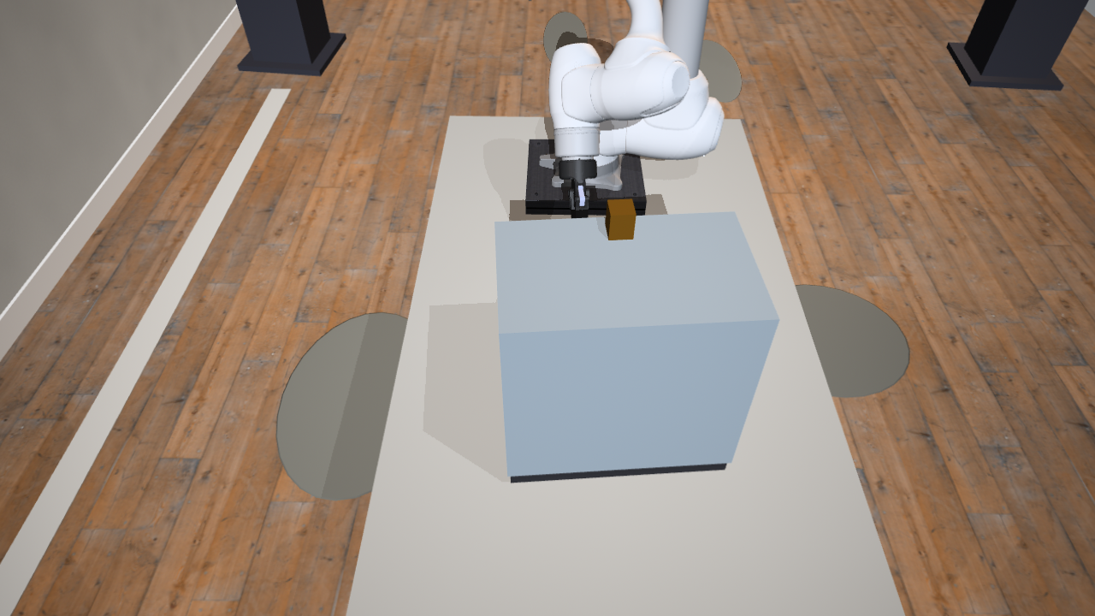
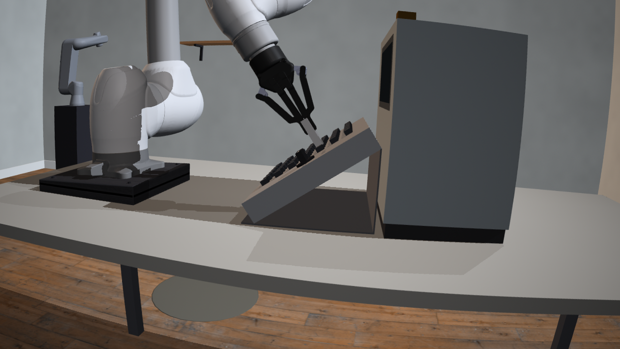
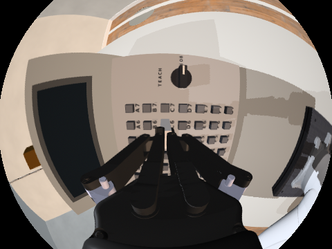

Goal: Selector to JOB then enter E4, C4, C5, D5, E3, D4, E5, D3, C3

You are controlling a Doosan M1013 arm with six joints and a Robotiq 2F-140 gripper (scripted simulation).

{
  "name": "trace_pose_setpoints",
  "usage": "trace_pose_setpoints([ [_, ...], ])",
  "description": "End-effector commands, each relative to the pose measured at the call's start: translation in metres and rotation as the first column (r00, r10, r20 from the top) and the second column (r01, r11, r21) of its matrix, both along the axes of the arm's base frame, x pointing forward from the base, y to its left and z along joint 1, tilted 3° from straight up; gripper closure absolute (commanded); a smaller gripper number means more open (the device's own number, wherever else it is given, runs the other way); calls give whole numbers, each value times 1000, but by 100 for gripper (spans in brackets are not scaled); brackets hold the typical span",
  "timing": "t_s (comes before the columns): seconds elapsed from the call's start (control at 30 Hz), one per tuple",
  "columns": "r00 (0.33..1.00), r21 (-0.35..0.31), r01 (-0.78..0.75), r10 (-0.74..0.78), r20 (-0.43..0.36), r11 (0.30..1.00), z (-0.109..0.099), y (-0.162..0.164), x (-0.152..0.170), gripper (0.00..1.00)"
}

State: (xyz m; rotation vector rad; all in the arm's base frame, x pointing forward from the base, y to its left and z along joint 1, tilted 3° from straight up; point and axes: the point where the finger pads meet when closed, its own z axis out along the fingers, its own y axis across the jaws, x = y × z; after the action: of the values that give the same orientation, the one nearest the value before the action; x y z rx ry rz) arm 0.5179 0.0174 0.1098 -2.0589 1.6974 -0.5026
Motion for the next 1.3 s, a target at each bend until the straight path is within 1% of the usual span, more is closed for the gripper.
trace_pose_setpoints([
  [0.0,1000,0,0,0,0,1000,3,0,-2,100],
  [0.6,1000,0,0,0,0,1000,25,-3,-16,100],
  [1.0,1000,0,0,0,0,1000,27,-2,-18,100],
  [1.07,1000,0,0,0,0,1000,25,6,-23,100],
  [1.27,1000,0,0,0,0,1000,12,48,-51,100],
])
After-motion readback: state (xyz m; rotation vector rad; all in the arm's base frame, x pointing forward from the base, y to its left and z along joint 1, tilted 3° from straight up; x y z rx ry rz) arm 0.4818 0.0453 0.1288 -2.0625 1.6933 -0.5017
